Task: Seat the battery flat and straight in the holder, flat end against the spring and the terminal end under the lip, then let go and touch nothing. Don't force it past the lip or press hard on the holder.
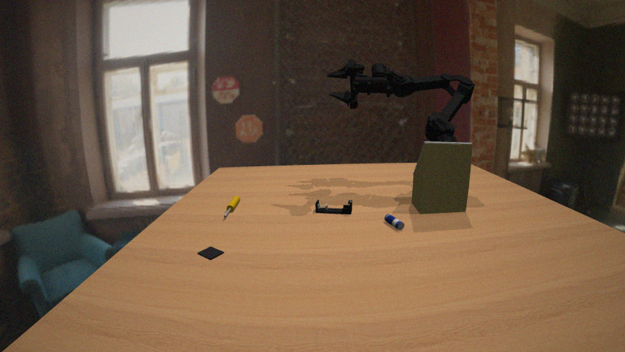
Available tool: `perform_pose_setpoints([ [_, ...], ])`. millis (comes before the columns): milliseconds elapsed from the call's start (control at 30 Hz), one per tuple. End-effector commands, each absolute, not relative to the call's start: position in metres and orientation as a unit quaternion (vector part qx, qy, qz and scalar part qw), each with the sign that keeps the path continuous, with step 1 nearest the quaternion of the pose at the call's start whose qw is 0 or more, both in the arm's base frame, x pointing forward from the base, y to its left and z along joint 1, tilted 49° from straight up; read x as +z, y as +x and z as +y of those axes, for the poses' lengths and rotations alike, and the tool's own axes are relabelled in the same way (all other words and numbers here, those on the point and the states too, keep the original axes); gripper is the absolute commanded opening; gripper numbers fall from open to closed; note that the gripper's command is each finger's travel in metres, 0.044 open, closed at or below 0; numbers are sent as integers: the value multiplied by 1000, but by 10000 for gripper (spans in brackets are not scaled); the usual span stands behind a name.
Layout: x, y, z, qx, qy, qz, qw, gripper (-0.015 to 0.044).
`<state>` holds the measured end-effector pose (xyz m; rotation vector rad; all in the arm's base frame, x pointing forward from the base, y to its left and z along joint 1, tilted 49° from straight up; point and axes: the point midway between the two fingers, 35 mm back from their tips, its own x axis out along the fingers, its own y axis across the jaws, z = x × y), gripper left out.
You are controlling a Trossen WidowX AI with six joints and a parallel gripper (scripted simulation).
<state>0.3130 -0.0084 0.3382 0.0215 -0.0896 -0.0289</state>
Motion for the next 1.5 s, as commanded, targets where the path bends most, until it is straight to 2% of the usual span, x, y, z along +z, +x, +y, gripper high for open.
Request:
perform_pose_setpoints([
  [0,337,314,-8,-14,10,-42,999,374],
  [200,271,346,17,5,-51,80,995,224],
  [333,193,363,42,35,-143,212,966,224],
  [500,94,354,70,95,-272,362,887,224],
  [800,-39,294,80,215,-514,538,632,224],
  [1167,-125,197,41,363,-705,589,158,224],
  [1233,-128,192,37,370,-710,586,126,224],
  [1467,-128,192,37,370,-710,586,126,224],
])
